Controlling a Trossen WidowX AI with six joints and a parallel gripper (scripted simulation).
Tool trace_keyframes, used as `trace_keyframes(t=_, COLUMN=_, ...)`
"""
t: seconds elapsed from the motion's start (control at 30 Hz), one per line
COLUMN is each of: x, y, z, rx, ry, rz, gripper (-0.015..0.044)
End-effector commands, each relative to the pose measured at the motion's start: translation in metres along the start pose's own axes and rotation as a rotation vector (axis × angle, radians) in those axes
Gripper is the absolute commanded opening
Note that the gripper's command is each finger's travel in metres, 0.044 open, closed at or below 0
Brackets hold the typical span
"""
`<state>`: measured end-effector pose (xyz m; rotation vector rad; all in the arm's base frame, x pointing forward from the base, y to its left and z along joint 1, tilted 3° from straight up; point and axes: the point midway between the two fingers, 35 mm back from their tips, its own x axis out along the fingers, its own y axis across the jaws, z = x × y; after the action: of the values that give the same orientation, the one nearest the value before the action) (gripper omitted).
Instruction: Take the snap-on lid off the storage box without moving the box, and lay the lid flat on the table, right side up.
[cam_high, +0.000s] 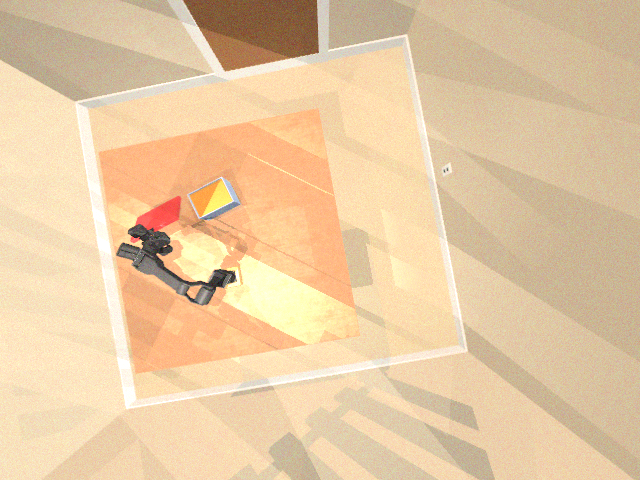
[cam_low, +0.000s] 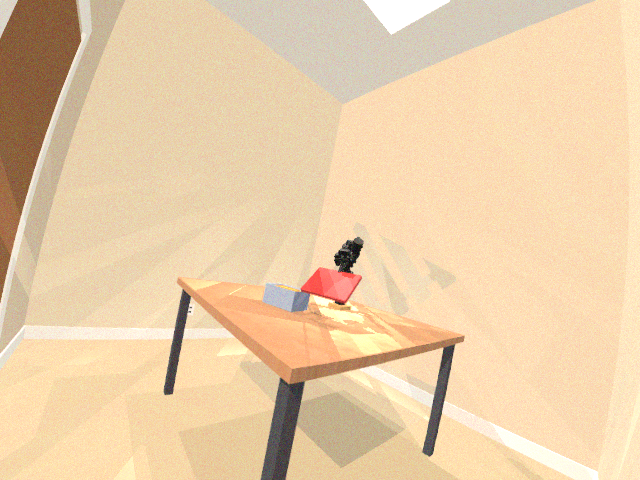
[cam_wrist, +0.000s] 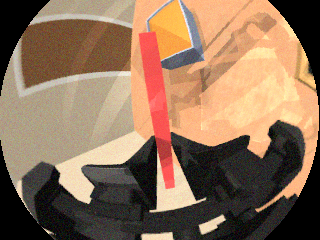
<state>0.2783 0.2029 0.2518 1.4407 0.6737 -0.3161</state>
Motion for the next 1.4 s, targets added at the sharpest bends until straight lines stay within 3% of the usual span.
trace_keyframes(t=0.0, x=-0.002, y=0.003, z=-0.008, rx=0.01, ry=-0.001, rz=0.009, gripper=0.0)
trace_keyframes(t=0.8, x=-0.006, y=0.0, z=-0.055, rx=0.014, ry=0.002, rz=0.008, gripper=0.0)
trace_keyframes(t=1.37, x=0.004, y=-0.013, z=-0.049, rx=0.013, ry=0.002, rz=0.008, gripper=0.0)
